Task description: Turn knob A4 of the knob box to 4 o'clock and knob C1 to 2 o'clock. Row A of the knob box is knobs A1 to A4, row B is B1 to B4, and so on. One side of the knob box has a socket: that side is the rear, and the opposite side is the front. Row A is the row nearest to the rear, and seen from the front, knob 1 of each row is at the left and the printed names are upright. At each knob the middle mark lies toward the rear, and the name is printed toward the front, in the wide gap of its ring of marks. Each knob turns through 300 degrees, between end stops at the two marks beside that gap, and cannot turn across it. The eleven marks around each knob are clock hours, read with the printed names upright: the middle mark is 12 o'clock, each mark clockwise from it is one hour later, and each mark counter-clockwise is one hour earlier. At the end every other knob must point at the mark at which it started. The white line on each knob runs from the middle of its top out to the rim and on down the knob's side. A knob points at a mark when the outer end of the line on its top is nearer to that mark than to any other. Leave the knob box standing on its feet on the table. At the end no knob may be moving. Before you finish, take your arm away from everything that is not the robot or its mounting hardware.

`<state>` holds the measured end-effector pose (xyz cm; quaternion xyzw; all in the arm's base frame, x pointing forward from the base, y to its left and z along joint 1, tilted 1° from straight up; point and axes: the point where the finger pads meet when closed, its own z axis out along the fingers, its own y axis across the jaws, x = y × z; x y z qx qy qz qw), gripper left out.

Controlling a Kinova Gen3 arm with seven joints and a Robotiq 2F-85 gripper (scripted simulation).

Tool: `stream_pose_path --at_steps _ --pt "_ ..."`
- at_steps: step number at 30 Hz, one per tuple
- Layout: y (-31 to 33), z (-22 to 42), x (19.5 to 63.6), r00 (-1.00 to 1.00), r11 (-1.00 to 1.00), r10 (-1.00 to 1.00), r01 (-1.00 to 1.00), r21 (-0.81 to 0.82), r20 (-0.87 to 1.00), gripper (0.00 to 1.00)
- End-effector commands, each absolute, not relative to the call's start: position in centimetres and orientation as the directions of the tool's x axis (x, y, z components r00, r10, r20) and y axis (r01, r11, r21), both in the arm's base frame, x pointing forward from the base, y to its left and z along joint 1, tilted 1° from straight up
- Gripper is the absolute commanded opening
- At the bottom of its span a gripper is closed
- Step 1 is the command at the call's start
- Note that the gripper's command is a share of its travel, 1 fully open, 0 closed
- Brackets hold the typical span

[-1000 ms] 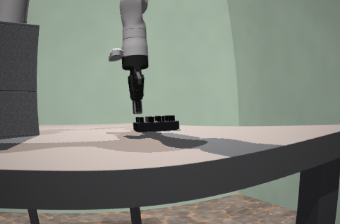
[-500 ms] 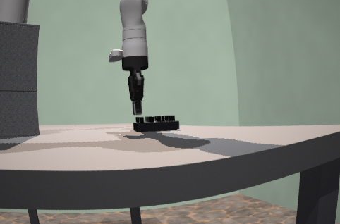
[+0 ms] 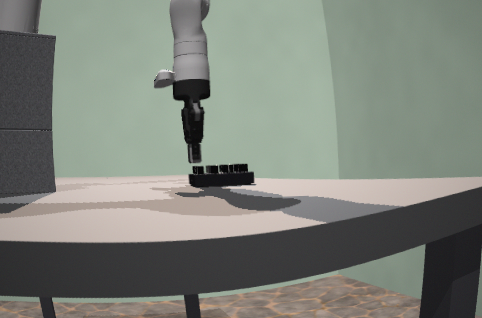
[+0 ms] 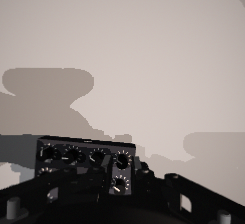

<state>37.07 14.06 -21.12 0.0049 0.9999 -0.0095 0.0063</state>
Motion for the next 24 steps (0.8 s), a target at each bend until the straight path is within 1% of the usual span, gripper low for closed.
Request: stream_pose_path --at_steps 1,24 --pt "14.09 -21.06 37.14 -1.0 1.0 0.01 0.01 -0.018 -0.014 0.19" --pt "14.08 -21.36 37.15 -1.0 1.0 0.01 0.01 -0.018 -0.014 0.19"
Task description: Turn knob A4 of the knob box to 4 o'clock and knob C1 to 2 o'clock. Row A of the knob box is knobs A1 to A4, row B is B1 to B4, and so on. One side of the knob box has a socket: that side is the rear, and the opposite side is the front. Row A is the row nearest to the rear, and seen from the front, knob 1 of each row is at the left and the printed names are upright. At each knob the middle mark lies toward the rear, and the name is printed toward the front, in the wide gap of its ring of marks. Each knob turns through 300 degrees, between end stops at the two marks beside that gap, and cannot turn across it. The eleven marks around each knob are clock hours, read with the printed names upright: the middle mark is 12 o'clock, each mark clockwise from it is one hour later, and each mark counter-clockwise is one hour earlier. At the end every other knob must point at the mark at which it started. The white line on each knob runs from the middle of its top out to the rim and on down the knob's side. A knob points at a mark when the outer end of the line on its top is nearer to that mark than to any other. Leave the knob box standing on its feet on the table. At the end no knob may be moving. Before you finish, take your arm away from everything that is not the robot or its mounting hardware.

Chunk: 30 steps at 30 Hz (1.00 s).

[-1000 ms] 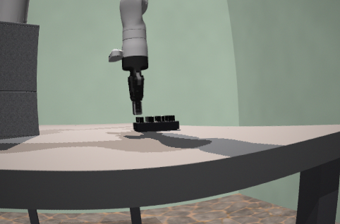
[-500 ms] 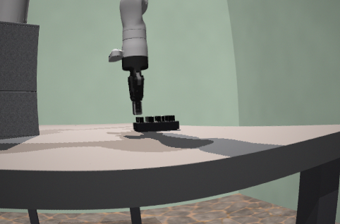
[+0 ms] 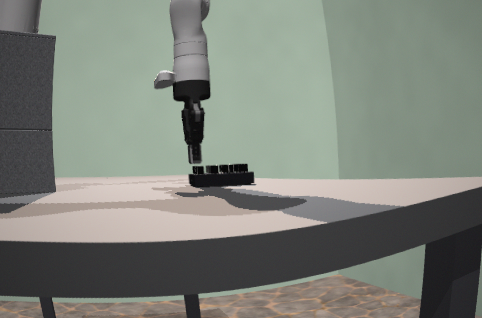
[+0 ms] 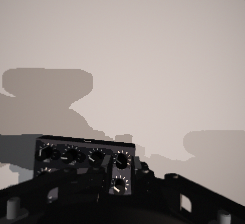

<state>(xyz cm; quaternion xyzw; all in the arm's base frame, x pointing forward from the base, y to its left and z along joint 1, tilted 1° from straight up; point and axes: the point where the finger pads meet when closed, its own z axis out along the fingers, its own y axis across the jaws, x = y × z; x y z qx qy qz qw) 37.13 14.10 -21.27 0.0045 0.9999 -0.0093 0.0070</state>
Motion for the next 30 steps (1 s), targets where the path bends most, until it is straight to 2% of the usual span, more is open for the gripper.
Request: stream_pose_path --at_steps 1,30 --pt "14.1 -21.4 37.1 -1.0 1.0 0.01 0.01 -0.018 -0.014 0.19" --pt "14.1 -22.5 37.2 -1.0 1.0 0.01 0.01 -0.018 -0.014 0.19"
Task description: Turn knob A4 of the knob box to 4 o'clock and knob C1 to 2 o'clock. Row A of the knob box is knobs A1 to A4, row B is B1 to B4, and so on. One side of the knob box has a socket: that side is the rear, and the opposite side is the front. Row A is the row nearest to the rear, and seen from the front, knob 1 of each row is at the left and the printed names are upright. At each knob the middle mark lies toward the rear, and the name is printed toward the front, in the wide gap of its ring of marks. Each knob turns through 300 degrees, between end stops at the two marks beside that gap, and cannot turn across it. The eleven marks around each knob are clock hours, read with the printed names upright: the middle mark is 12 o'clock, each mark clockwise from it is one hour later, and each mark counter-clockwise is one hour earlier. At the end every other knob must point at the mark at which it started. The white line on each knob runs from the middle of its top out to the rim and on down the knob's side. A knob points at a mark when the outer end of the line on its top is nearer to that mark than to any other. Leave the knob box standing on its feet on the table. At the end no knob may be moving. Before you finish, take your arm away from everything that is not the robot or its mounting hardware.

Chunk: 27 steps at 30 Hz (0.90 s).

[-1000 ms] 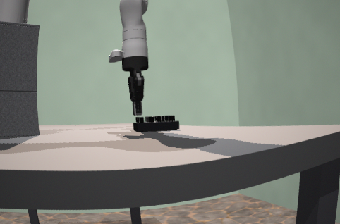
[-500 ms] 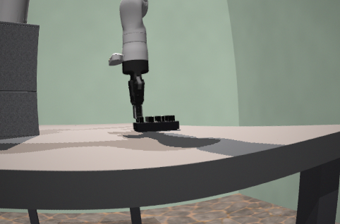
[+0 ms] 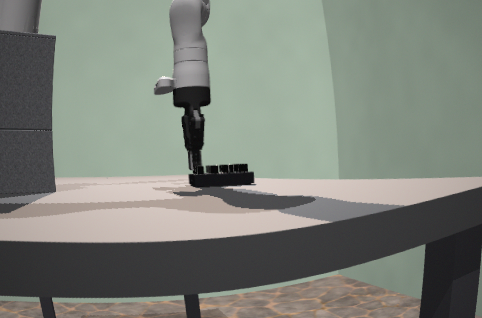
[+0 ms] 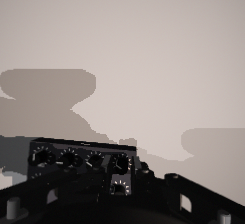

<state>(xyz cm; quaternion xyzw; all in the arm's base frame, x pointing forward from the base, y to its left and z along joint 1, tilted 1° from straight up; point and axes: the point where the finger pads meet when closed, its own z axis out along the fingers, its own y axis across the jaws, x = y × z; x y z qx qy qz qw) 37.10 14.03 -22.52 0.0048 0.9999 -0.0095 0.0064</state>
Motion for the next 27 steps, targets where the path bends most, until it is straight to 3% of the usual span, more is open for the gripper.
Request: stream_pose_path --at_steps 1,26,27 --pt "14.06 -22.46 37.16 -1.0 1.0 0.01 0.01 -0.018 -0.014 0.19" --pt "14.06 -22.46 37.16 -1.0 1.0 0.01 0.01 -0.018 -0.014 0.19" --pt "14.06 -22.46 37.16 -1.0 1.0 0.01 0.01 -0.018 -0.014 0.08"
